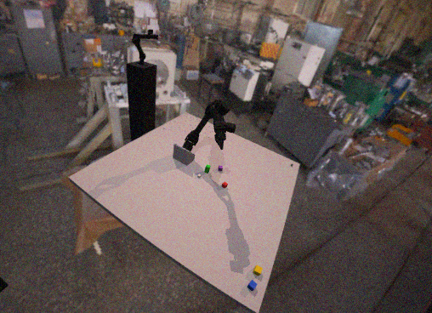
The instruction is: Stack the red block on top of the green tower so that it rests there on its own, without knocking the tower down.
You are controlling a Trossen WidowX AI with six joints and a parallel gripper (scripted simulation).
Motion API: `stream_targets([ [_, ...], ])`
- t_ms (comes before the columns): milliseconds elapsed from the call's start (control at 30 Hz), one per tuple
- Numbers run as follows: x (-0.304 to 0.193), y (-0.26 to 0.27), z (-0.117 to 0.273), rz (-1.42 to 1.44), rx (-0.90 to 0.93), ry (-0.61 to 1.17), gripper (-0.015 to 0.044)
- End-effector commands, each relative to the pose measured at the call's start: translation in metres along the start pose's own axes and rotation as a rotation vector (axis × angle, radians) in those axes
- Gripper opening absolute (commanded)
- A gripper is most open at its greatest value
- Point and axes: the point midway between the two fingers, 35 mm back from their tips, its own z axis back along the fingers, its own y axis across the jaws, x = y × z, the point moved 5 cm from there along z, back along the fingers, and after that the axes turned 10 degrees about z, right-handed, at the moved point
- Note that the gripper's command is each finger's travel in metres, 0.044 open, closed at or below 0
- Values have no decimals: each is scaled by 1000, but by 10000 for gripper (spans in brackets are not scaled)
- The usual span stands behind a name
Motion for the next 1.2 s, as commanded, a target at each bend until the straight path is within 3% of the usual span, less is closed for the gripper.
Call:
stream_targets([
  [0,22,36,-33,-90,156,-9,440],
  [333,77,149,-99,-326,563,101,440],
  [700,108,282,-131,-560,911,435,440],
  [1167,97,301,-140,-573,926,461,440],
])
